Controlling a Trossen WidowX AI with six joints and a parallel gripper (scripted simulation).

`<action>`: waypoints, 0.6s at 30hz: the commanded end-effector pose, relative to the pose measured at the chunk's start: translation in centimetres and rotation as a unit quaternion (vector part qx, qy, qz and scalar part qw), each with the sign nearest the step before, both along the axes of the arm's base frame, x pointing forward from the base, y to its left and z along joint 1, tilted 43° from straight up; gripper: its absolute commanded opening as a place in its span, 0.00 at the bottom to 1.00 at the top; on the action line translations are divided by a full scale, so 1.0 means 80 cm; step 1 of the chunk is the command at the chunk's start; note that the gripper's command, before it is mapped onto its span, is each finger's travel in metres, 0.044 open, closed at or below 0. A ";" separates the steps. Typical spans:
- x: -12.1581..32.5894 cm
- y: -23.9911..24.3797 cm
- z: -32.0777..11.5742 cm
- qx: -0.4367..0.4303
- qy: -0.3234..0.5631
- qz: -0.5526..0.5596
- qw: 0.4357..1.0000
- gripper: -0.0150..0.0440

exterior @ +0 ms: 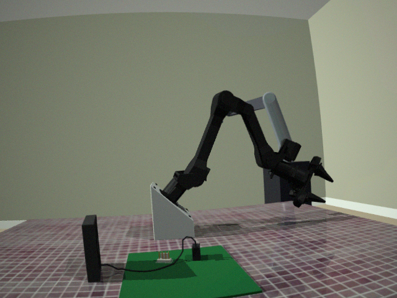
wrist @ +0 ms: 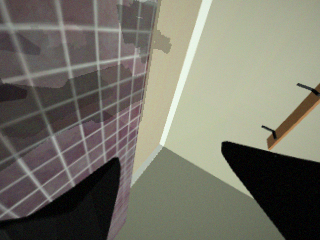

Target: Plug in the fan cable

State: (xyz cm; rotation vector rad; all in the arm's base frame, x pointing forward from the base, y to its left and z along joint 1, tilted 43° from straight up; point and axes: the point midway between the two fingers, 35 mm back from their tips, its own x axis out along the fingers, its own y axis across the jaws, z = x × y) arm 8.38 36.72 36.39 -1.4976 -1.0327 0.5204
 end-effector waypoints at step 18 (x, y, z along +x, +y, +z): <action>0.181 -0.031 -0.087 -0.068 0.192 -0.104 0.973 1.00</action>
